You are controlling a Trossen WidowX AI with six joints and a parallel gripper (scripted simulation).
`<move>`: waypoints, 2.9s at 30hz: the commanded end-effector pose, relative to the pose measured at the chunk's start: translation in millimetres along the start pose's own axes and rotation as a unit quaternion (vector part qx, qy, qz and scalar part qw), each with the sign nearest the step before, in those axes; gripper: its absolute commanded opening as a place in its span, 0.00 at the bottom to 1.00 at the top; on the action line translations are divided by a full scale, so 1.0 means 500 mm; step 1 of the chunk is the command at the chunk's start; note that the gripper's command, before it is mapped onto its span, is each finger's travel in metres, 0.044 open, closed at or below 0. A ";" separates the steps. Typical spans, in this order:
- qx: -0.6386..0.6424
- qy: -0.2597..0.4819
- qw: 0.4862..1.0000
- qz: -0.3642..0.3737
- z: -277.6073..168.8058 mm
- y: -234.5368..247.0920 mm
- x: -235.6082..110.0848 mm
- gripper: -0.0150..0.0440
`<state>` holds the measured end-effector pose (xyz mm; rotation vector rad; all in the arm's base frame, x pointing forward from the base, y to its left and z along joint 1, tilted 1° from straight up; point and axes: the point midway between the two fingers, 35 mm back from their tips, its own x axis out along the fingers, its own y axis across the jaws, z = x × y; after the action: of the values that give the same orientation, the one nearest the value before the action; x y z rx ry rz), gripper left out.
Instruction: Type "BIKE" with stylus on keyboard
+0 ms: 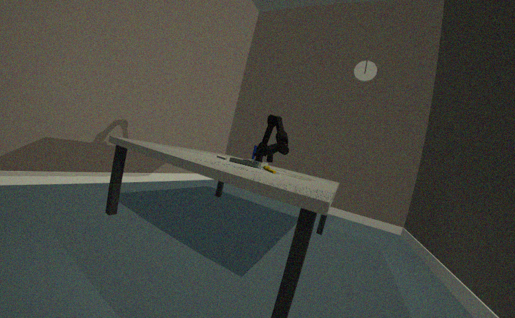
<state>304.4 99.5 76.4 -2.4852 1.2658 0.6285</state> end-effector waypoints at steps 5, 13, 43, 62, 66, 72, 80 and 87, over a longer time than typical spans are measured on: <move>-0.003 0.003 1.000 0.000 0.006 0.002 0.005 0.39; -0.003 0.003 1.000 0.000 0.014 0.002 0.009 0.39; -0.003 0.003 1.000 0.000 -0.047 0.001 -0.026 0.39; -0.004 -0.003 1.000 0.001 -0.065 0.029 0.008 0.25; -0.004 -0.003 1.000 0.001 -0.081 0.049 0.031 0.25; -0.004 0.000 1.000 -0.001 -0.104 0.084 0.064 0.25; -0.005 0.009 1.000 -0.001 -0.128 0.125 0.094 0.25; -0.005 0.008 1.000 0.000 -0.106 0.126 0.108 0.25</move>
<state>296.2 5.1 102.4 -2.4995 1.2672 0.6001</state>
